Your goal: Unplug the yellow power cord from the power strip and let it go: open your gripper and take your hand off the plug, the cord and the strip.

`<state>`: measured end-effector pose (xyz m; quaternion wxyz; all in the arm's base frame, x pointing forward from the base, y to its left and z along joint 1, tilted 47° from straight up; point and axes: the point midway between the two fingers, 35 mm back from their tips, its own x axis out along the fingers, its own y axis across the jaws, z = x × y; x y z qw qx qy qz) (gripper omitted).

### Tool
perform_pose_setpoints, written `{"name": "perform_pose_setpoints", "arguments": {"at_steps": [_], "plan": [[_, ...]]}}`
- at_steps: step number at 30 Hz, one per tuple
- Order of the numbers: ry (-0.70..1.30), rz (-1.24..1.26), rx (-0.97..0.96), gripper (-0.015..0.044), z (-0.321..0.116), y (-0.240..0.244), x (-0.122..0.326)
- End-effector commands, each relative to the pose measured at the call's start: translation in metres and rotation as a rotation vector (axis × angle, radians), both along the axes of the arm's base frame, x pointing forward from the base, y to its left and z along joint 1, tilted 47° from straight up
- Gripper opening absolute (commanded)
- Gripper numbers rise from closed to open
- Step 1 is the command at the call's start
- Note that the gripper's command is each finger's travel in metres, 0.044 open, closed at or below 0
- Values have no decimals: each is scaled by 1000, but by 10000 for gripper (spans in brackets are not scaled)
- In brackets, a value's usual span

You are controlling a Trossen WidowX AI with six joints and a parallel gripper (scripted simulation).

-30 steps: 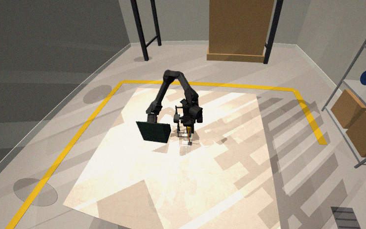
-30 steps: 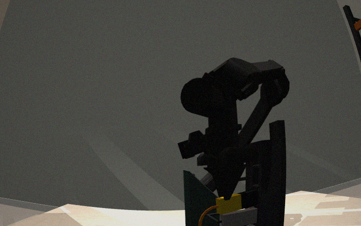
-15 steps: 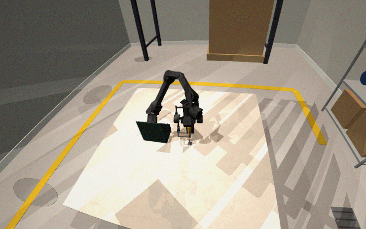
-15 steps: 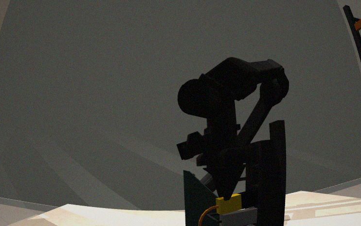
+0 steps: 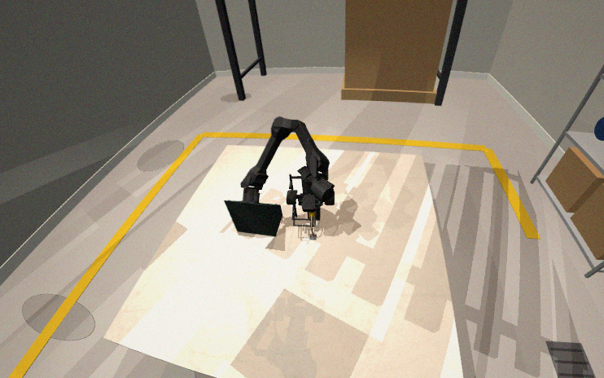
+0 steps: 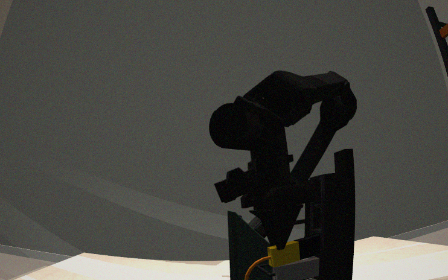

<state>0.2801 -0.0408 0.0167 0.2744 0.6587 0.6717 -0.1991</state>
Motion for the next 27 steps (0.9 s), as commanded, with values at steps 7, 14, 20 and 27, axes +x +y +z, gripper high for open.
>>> {"name": "perform_pose_setpoints", "arguments": {"at_steps": [7,14,20,27], "plan": [[-20,-10,-76,26,-21,-30,5],[-20,-10,-76,160,-21,-30,5],[-20,-10,-76,160,-21,-30,5],[-20,-11,-75,160,-16,-35,5]]}}
